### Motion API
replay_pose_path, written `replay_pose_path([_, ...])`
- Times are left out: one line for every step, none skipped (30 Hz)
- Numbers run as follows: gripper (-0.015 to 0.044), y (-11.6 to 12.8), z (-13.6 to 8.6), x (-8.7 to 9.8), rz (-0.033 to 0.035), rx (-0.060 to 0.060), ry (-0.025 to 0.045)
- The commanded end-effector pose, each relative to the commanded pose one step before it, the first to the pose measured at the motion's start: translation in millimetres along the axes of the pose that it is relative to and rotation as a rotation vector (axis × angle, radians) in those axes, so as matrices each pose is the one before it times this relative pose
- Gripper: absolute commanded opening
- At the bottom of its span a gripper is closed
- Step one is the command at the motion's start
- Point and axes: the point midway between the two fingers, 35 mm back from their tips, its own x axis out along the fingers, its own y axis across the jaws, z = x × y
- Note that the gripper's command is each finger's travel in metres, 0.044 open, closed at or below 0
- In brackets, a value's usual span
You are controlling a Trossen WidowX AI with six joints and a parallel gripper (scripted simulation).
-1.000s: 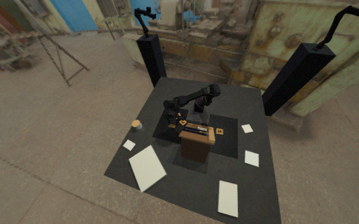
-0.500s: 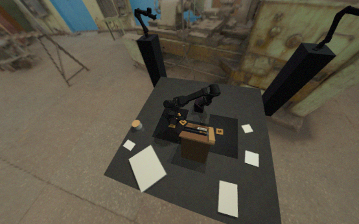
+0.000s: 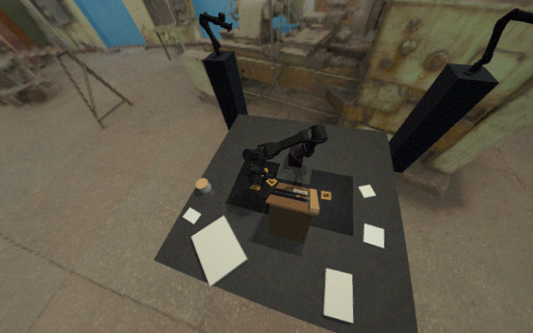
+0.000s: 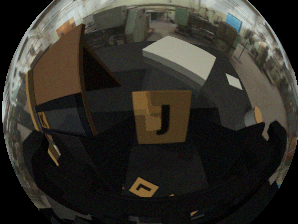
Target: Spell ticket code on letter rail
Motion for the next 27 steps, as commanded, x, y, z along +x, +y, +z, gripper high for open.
replay_pose_path([0.0000,0.81,1.58,-0.69,0.00238,-0.0075,-0.00420])
replay_pose_path([0.0000,0.00,0.00,0.00,0.00000,0.0000,0.00000])
replay_pose_path([0.0000,0.00,0.00,0.00,0.00000,0.0000,0.00000])
replay_pose_path([0.0000,-0.76,-1.59,0.68,-0.00219,0.0069,0.00386])
replay_pose_path([0.0000,0.13,0.00,0.00,0.00030,-0.0009,-0.00053])
replay_pose_path([0.0000,0.24,0.00,0.00,0.00035,-0.0011,-0.00061])
replay_pose_path([0.0000,0.35,0.00,0.00,0.00035,-0.0011,-0.00060])
replay_pose_path([0.0000,0.44,0.01,0.00,0.00032,-0.0009,-0.00053])
replay_pose_path([0.0000,0.50,0.02,0.00,0.00027,-0.0008,-0.00043])
replay_pose_path([0.0000,0.52,0.03,-0.01,0.00021,-0.0006,-0.00033])
replay_pose_path([0.0000,0.52,0.05,-0.02,0.00016,-0.0004,-0.00023])
replay_pose_path([0.0000,0.52,0.08,-0.03,0.00012,-0.0003,-0.00016])
replay_pose_path([0.0000,0.51,0.10,-0.04,0.00009,-0.0002,-0.00011])
replay_pose_path([0.0000,0.51,0.12,-0.05,0.00007,-0.0001,-0.00008])
replay_pose_path([0.0000,0.50,0.14,-0.06,0.00006,-0.0001,-0.00005])
replay_pose_path([0.0000,0.49,0.16,-0.07,0.00004,0.0000,-0.00003])
replay_pose_path([0.0000,0.49,0.17,-0.08,0.00004,0.0000,-0.00002])
replay_pose_path([0.0000,0.49,0.19,-0.08,0.00003,0.0000,-0.00001])
replay_pose_path([0.0000,0.49,0.20,-0.09,0.00003,0.0000,-0.00001])
replay_pose_path([0.0000,0.49,0.21,-0.09,0.00003,0.0000,0.00000])
replay_pose_path([0.0000,0.49,0.21,-0.10,0.00002,0.0000,0.00000])
replay_pose_path([0.0000,0.49,0.21,-0.10,0.00002,0.0000,0.00000])
replay_pose_path([0.0000,0.49,0.21,-0.10,0.00002,0.0000,0.00000])
replay_pose_path([0.0000,0.49,0.21,-0.10,0.00002,0.0000,0.00000])
replay_pose_path([0.0000,0.49,0.20,-0.09,0.00002,0.0000,0.00000])
replay_pose_path([0.0000,0.49,0.20,-0.09,0.00002,0.0000,0.00000])
replay_pose_path([0.0000,0.49,0.18,-0.09,0.00002,0.0000,0.00001])
